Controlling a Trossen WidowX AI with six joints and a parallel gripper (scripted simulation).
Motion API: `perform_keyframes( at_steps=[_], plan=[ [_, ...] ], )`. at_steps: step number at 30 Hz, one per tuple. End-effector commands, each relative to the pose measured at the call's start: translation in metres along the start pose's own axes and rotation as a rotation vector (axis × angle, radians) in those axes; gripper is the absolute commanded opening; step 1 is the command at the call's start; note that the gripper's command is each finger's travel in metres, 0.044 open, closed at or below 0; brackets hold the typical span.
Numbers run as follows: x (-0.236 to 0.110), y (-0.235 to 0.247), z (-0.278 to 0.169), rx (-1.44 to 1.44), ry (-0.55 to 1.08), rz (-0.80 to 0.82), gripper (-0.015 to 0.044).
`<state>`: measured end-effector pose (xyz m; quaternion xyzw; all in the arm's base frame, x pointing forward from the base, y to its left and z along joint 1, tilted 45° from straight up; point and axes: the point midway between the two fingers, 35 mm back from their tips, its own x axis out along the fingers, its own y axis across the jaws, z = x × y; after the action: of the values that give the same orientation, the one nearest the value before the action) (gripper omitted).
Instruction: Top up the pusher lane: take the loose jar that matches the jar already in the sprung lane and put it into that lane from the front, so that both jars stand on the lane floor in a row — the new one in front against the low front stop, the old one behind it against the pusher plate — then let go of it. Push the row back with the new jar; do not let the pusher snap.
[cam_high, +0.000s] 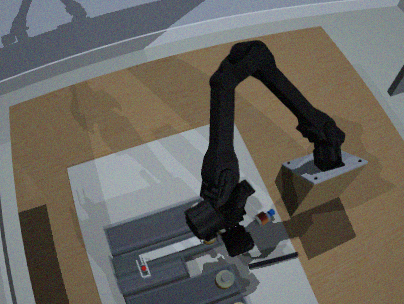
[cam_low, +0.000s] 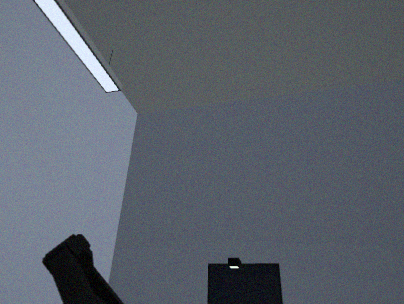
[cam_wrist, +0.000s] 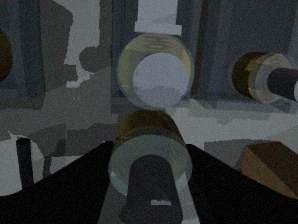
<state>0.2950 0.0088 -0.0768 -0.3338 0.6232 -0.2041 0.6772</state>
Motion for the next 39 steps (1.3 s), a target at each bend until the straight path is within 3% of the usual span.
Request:
perform_keyframes(
  at_steps=[1,39],
  plan=[
    [-0.001,-0.001,0.004,0.000,-0.005,-0.002,0.0000],
    [-0.001,-0.001,0.021,0.000,-0.006,-0.002,0.0000]
  ],
)
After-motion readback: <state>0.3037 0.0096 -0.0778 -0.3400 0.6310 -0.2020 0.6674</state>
